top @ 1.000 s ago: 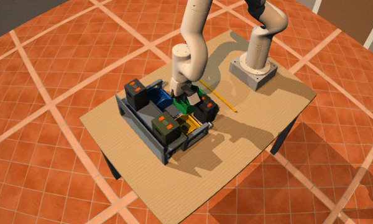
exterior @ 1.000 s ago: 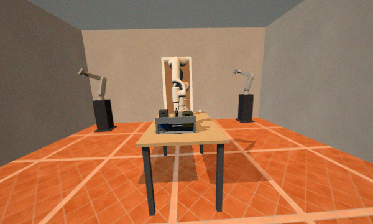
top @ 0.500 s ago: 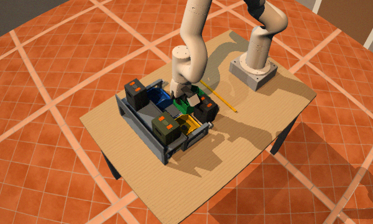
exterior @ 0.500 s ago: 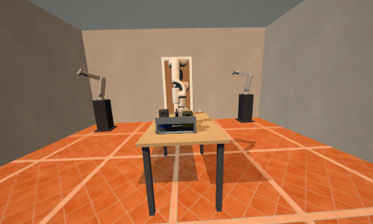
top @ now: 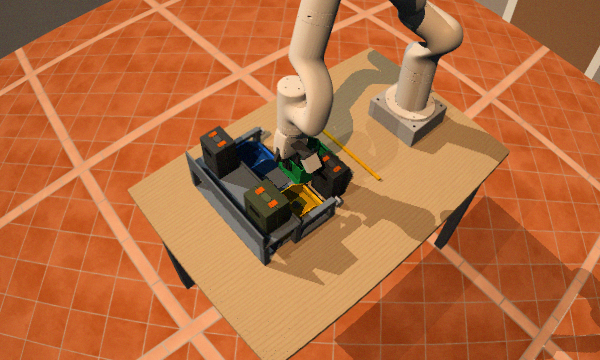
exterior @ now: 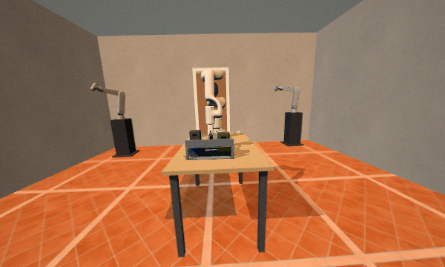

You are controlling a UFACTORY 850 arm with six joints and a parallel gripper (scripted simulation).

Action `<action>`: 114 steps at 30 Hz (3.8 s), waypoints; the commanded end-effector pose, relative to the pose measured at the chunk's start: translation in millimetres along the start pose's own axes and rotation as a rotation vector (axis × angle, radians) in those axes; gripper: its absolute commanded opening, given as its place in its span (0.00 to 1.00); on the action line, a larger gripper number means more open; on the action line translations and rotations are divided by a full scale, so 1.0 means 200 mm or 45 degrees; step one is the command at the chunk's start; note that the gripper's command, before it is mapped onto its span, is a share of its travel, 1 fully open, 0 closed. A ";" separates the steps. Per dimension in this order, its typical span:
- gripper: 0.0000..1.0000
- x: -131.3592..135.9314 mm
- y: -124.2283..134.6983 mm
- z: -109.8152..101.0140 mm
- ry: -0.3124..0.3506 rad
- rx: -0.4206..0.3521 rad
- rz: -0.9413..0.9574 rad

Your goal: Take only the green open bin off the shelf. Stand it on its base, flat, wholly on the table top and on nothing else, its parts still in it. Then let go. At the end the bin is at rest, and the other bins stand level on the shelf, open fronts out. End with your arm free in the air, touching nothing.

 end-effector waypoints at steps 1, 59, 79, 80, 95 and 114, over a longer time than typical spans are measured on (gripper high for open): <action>0.33 0.00 0.00 0.00 0.003 0.000 0.000; 0.00 0.00 0.00 0.01 0.003 0.000 0.000; 0.00 0.00 0.00 0.01 0.003 0.000 0.000; 0.00 0.00 0.00 0.01 0.003 0.000 0.000; 0.00 0.00 0.00 -0.01 0.003 0.000 0.000; 0.00 0.00 0.00 -0.01 0.003 0.000 0.000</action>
Point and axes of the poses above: the point where the finger pads meet when closed, its own z axis out along the fingers, its own x axis across the jaws, y = z × x, the point moved 4 cm from there along -z, back along the fingers, and after that the axes turned 3 degrees about -z, right-handed, at the moved point
